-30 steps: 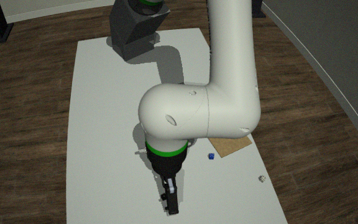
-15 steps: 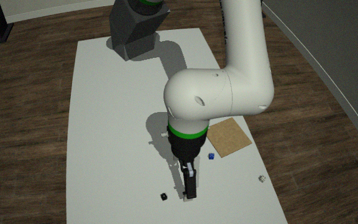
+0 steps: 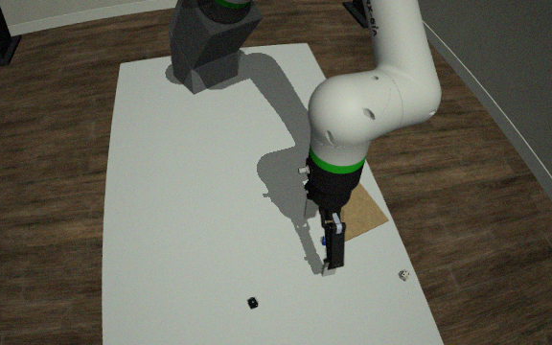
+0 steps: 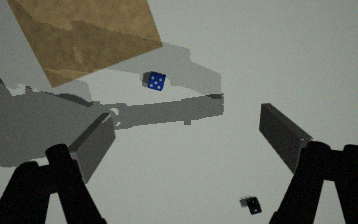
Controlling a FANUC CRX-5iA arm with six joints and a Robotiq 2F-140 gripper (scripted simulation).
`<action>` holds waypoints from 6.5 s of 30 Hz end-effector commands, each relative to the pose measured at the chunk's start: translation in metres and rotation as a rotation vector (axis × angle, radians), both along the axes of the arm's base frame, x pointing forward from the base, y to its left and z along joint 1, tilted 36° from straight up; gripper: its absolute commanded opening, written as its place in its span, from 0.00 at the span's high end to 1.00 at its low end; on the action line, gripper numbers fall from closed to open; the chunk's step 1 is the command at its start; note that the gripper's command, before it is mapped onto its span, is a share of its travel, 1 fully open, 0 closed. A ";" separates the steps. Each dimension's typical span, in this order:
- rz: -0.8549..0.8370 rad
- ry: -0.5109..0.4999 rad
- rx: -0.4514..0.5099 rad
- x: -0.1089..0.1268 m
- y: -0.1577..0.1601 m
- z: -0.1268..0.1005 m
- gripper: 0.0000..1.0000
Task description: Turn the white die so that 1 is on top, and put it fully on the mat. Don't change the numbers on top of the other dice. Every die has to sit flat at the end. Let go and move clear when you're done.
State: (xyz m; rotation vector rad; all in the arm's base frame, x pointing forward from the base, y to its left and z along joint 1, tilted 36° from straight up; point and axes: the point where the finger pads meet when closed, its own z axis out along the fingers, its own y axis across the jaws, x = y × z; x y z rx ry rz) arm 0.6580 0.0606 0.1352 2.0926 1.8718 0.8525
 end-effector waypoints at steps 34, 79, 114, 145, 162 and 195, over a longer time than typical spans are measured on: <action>-0.011 -0.002 -0.010 -0.018 0.038 -0.002 0.00; -0.011 -0.002 -0.010 0.064 0.125 0.075 0.00; -0.011 -0.002 -0.010 0.097 0.161 0.107 0.00; -0.011 -0.002 -0.010 0.087 0.157 0.122 0.00; -0.011 -0.002 -0.010 0.043 0.140 0.187 0.00; 0.482 -0.131 -0.340 0.043 0.141 0.173 0.00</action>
